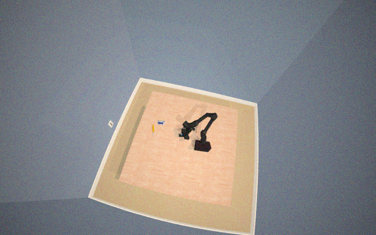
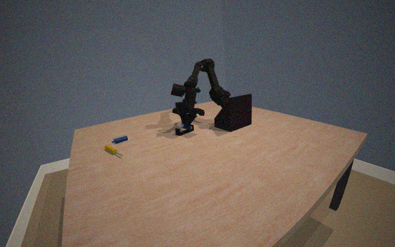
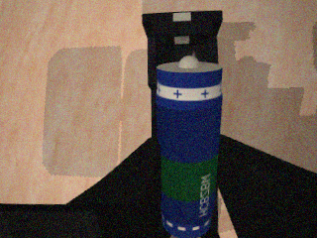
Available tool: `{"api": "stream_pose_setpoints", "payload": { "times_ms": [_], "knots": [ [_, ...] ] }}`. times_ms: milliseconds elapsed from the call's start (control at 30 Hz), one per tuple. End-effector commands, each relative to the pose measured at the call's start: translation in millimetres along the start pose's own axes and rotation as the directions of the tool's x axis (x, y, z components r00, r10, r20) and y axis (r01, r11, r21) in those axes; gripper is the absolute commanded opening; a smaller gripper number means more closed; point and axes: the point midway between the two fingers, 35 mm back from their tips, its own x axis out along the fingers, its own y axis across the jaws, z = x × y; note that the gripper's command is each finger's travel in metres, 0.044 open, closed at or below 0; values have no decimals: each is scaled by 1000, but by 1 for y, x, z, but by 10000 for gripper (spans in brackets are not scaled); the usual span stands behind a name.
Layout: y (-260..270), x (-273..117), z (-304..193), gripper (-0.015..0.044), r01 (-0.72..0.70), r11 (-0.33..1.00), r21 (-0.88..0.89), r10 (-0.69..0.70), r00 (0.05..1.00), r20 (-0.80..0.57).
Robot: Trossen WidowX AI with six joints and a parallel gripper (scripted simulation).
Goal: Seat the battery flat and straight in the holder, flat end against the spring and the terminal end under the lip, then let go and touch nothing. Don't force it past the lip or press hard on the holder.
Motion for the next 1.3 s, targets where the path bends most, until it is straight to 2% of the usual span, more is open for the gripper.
{"api": "stream_pose_setpoints", "payload": {
  "times_ms": [0,1267],
  "knots": [
    [2,2,-4,72,-6,1000,-1,6,999,-41],
    [0,9,1,72,-32,999,30,39,968,-247]
  ]
}}
